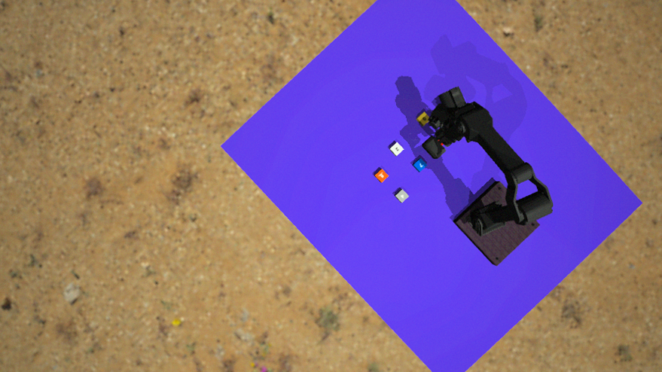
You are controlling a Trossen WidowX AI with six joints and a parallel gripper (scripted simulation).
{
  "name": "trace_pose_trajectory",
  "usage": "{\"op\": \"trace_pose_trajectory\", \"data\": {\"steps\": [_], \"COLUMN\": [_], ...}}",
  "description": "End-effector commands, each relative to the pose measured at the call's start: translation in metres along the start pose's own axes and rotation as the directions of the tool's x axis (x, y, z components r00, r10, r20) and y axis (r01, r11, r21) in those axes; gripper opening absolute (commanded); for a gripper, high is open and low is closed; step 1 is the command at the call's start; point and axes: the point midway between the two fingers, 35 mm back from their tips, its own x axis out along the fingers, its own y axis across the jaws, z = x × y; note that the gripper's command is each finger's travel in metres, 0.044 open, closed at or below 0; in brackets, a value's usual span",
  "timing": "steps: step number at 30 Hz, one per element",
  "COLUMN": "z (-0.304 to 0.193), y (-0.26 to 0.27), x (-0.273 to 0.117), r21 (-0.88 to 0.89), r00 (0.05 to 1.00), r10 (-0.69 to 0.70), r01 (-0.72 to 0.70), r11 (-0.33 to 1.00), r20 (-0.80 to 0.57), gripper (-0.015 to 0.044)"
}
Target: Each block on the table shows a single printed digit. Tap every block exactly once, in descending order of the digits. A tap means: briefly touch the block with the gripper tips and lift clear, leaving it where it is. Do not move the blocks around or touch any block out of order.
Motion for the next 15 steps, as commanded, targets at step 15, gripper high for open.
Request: {"op": "trace_pose_trajectory", "data": {"steps": [15], "z": [0.000], "y": [0.000], "x": [0.019], "r21": [-0.003], "r00": [1.000], "r10": [0.000], "r01": [0.000], "r11": [1.000], "r20": [0.001], "gripper": [0.0020]}}
